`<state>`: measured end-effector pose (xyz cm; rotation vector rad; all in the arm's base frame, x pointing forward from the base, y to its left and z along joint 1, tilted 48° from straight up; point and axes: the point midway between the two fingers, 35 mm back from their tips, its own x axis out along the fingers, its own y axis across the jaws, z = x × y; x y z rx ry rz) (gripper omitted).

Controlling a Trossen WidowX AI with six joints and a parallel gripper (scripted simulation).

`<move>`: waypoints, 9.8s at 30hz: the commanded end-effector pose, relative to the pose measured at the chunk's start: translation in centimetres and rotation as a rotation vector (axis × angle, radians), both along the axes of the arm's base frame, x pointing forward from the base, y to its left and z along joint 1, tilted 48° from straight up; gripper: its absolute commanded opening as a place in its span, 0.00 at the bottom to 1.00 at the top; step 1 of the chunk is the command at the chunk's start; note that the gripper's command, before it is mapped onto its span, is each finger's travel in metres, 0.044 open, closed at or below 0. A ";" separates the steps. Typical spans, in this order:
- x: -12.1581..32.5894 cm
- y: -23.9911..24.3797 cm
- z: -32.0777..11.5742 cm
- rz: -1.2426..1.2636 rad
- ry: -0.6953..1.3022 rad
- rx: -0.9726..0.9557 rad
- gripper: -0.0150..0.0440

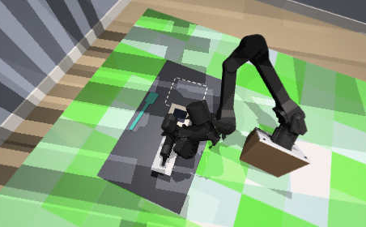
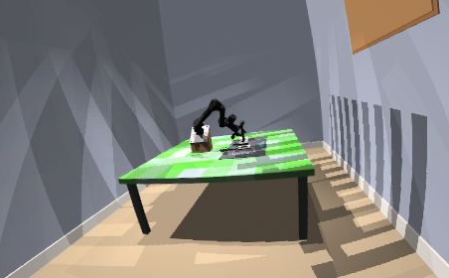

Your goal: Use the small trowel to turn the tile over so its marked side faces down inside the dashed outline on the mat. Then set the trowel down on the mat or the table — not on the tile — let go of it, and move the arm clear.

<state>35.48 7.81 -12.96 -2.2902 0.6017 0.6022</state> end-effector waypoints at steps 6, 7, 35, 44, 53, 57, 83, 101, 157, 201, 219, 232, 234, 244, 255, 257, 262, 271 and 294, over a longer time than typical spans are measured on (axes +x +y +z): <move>0.8 -0.5 -0.7 0.014 -0.016 0.012 0.25; 0.8 -0.6 -0.8 0.014 -0.016 0.012 0.25; 1.8 -3.3 0.5 0.014 -0.015 0.010 0.25; 2.1 -4.2 1.6 0.014 -0.015 0.009 0.25; 2.2 -4.5 2.1 0.016 -0.021 -0.011 0.25; 2.0 -3.8 2.4 0.023 -0.037 -0.074 0.25; 2.5 -3.3 8.6 0.025 -0.041 -0.091 0.25; 3.6 -6.1 11.6 0.025 -0.042 -0.093 0.25; 1.8 0.0 9.2 0.025 -0.042 -0.090 0.25; 2.9 2.8 0.9 0.451 0.462 -0.274 0.25; 1.6 4.8 -3.3 0.804 0.787 -0.276 0.25; 0.1 5.8 -4.8 1.031 0.957 -0.212 0.25; 0.1 5.8 -4.8 1.031 0.957 -0.212 0.25; 0.2 5.4 -5.2 1.031 0.958 -0.212 0.25; 0.4 4.1 -6.4 1.030 0.958 -0.213 0.25; 0.4 3.9 -6.6 1.030 0.958 -0.213 0.25; 0.5 3.3 -7.2 1.030 0.959 -0.213 0.25; 0.5 3.1 -7.3 1.030 0.959 -0.213 0.52; 0.6 2.9 -4.1 1.027 0.963 -0.213 0.76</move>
